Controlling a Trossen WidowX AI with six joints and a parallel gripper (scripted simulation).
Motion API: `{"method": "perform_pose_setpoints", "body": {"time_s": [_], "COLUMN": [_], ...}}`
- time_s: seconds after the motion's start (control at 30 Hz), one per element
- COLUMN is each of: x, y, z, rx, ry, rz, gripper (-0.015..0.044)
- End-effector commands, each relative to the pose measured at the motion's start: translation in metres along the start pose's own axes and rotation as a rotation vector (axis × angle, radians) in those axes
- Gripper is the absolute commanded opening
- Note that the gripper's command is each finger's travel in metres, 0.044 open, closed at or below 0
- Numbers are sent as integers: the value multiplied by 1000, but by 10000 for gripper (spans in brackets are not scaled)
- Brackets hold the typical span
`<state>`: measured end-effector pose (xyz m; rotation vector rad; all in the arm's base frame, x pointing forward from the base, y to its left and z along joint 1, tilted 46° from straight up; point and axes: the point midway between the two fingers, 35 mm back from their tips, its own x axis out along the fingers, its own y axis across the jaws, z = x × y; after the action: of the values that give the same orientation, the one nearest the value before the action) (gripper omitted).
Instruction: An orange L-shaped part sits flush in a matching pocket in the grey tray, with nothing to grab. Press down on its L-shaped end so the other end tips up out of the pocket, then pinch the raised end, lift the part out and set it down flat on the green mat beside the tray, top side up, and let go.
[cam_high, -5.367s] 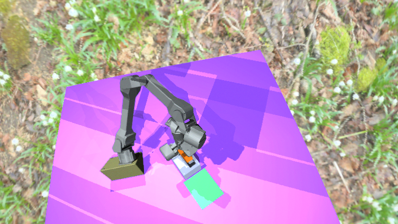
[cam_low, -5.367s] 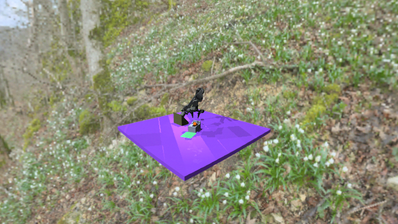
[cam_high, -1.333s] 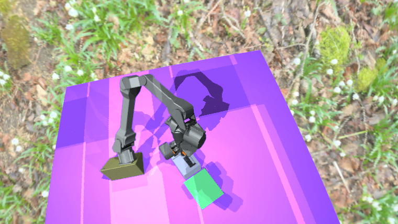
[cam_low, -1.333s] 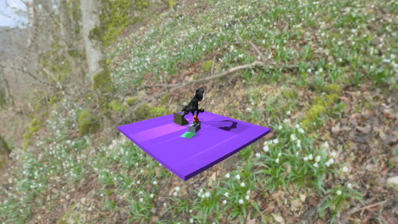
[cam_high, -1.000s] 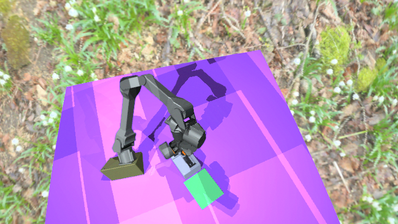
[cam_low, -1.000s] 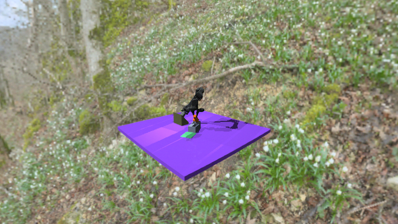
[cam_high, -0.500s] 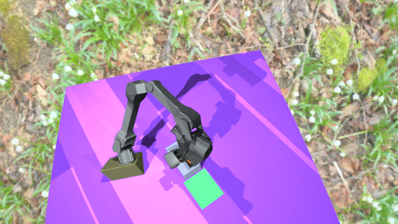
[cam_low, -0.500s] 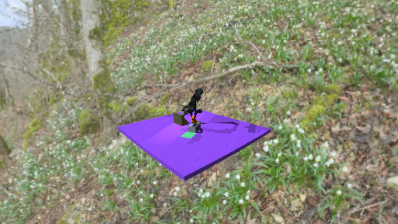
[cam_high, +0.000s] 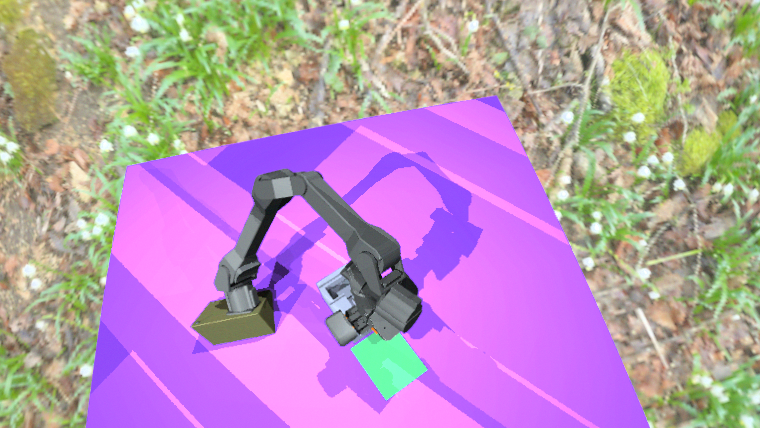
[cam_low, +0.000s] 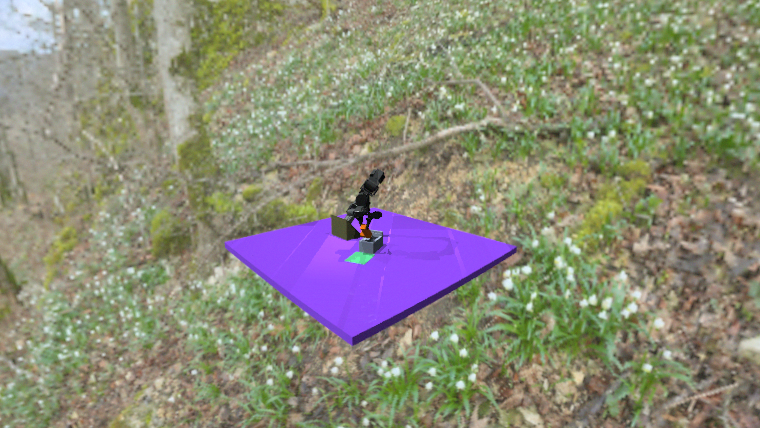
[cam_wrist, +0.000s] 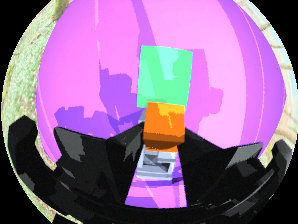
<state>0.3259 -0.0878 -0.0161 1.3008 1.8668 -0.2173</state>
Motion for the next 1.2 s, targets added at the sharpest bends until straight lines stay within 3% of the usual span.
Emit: {"method": "perform_pose_setpoints", "body": {"time_s": [0.0,0.5,1.17], "x": [-1,-1,23], "y": [-2,-8,-8], "z": [17,65,66], "rx": [-4,-5,-5], "ry": [-2,-6,-5], "rz": [-2,-2,-2], "gripper": [0,0,0]}}
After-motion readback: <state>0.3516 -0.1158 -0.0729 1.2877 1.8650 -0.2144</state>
